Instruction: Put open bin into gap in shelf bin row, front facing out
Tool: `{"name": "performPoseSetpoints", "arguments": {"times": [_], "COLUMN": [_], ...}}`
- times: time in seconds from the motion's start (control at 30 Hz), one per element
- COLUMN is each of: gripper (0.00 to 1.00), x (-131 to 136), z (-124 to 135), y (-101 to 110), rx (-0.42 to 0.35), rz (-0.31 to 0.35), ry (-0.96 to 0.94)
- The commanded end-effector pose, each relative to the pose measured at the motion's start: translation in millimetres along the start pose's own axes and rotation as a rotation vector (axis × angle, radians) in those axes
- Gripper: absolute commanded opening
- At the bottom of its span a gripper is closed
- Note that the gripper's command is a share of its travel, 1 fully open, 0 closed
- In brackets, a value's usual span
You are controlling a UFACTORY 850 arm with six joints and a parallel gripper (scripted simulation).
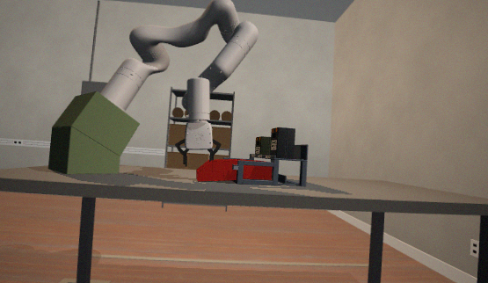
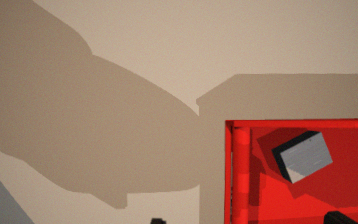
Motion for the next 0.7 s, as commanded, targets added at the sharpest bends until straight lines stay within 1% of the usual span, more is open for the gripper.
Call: {"name": "performPoseSetpoints", "arguments": {"times": [0.0,0.2,0.37,0.67], "gripper": [1.0,1.0,1.0,1.0], "x": [0.4,0.4,0.5,0.5], "z": [0.2,0.2,0.2,0.2], "y": [0.4,0.4,-9.6,-9.6], "rx": [0.0,0.0,0.0,0.0], "rz": [0.001,0.001,0.001,0.001], "ry": [0.0,0.0,0.0,0.0]}}
Point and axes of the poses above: the point where the finger pads meet when closed, its own y axis back along the fingers, its own x axis across the jaws, z = x × y, the point moved 4 cm from there along y, back along the fingers, and after that the axes turned 2 degrees about -y, right-handed, at the moved point
